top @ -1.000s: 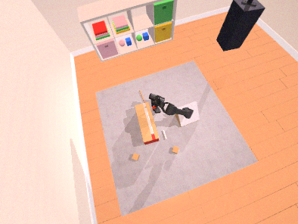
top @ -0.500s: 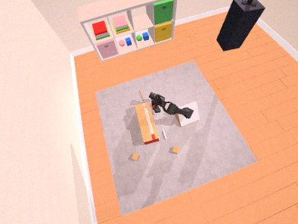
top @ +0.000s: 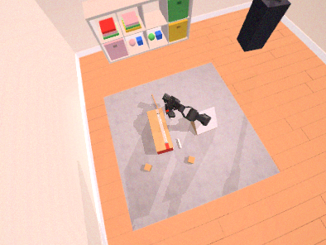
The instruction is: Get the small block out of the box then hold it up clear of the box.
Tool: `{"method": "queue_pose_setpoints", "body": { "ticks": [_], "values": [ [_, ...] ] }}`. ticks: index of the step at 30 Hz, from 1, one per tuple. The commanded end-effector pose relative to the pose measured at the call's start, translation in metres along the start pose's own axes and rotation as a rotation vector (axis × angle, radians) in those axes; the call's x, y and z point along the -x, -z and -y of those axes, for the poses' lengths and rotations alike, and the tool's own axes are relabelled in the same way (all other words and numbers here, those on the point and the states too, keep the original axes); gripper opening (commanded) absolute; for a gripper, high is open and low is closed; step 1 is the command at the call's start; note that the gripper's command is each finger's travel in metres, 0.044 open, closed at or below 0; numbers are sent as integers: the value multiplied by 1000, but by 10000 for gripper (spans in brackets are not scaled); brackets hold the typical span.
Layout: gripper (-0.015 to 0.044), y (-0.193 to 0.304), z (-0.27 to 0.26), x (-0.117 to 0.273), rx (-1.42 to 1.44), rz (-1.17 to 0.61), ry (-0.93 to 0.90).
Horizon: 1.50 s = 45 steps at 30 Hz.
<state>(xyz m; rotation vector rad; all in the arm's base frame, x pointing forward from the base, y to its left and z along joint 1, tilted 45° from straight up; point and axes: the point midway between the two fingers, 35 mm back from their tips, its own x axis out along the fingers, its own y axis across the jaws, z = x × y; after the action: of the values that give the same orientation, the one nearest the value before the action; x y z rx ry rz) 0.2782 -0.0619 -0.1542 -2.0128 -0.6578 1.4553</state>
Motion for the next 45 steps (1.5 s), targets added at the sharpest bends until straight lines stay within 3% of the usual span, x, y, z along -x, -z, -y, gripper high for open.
{"method": "queue_pose_setpoints", "body": {
  "ticks": [1,30,45],
  "values": [
    [0,4,2,9,-22,-2,-17],
    [0,4,48,104,-393,-73,-195],
    [0,3,51,108,-412,-78,-203]
  ]
}}
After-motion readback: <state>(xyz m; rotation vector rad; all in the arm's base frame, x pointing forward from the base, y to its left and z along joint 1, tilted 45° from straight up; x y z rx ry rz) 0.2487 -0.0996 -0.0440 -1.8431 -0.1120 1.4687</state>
